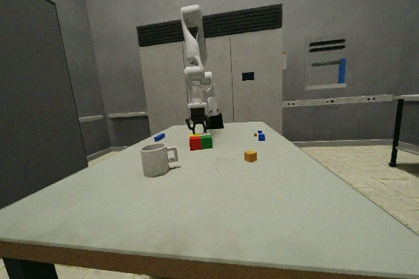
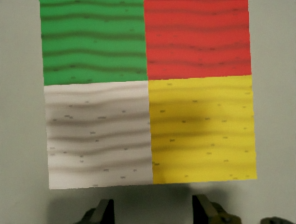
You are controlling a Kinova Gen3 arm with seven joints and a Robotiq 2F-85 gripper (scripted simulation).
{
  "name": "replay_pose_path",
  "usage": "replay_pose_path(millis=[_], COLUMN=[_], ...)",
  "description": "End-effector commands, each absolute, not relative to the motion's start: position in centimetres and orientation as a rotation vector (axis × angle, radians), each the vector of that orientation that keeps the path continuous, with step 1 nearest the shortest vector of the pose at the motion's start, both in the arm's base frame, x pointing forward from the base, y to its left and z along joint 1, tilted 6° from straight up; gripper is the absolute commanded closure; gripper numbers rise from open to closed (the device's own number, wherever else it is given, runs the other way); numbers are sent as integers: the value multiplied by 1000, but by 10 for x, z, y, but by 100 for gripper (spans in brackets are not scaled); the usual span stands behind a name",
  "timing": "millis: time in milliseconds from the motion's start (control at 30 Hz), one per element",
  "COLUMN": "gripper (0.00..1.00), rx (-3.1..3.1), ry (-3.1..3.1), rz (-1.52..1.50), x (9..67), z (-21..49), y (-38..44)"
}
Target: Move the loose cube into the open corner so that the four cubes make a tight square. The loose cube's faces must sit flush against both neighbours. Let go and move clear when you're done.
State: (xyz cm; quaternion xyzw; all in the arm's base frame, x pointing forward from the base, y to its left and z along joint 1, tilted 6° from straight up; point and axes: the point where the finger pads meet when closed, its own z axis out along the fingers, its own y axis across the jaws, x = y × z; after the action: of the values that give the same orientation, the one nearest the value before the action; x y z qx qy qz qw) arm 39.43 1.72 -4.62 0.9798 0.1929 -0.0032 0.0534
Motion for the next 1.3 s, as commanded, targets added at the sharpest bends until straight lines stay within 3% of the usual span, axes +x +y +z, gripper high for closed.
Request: replay_pose_path(millis=[0,1267], gripper=[45,45], rx=[2978,2978], ry=[587,587], rz=[5,5], x=[397,396], z=[-36,37], y=[19,27])
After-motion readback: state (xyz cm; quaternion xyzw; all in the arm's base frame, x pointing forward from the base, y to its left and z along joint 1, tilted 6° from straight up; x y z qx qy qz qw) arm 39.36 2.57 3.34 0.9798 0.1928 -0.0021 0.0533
